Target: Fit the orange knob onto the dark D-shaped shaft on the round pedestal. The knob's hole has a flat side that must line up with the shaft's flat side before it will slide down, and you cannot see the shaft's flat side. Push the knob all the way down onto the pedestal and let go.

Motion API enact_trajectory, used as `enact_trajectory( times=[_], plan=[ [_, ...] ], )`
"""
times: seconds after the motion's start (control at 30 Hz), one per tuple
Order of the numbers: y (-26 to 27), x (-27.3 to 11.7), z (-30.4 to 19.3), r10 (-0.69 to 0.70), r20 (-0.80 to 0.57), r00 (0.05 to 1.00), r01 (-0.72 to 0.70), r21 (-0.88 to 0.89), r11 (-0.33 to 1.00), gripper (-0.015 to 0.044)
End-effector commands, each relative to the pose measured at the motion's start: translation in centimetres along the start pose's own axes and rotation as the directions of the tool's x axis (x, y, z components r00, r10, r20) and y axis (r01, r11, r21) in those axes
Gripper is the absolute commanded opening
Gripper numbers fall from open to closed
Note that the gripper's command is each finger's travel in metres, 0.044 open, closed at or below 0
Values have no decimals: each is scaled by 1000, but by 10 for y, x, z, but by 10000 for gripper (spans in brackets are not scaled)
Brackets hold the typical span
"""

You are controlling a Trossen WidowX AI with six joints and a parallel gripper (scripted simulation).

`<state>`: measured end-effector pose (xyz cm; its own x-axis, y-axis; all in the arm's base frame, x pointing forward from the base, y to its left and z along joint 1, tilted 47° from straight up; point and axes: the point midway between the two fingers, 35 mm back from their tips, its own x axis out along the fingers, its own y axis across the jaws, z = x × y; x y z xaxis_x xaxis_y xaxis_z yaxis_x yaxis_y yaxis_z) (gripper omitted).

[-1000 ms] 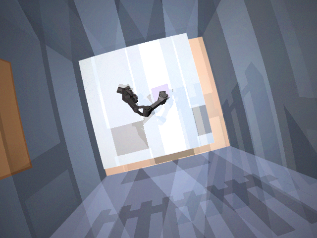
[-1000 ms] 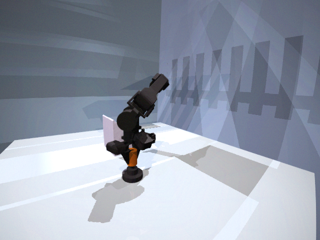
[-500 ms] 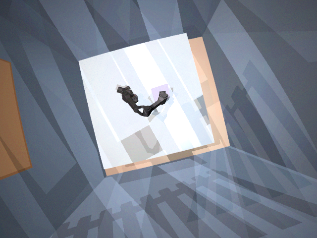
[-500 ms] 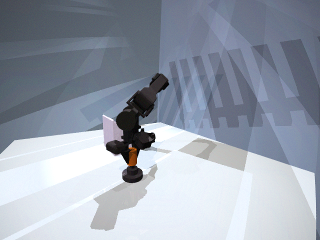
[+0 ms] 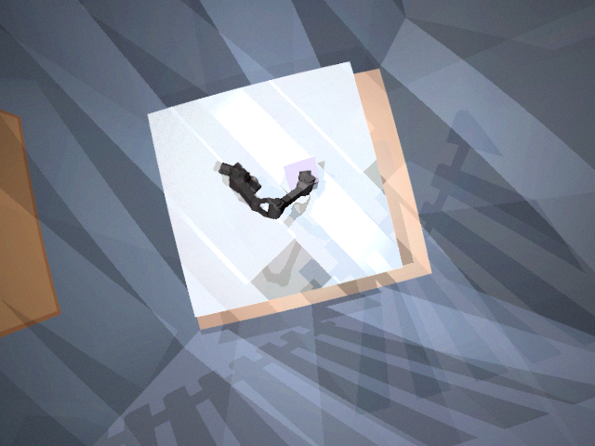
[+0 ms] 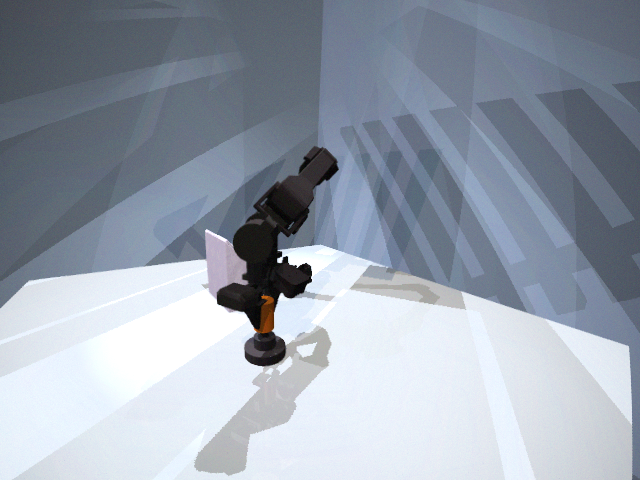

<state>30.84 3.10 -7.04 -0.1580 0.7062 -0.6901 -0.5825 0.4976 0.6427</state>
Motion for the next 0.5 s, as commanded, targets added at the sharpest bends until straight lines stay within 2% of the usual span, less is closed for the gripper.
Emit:
enact_trajectory(
  times=[0.0, 0.33, 0.47],
  plan=[
    [-1, 0, 0, -3, 3, 1000, 3, -9, 1000, 0],
    [0, -4, -1, -3, 3, 1000, 3, -9, 1000, 0],
    [-1, -5, 0, -3, 3, 1000, 4, -96, 995, 0]
  ],
)
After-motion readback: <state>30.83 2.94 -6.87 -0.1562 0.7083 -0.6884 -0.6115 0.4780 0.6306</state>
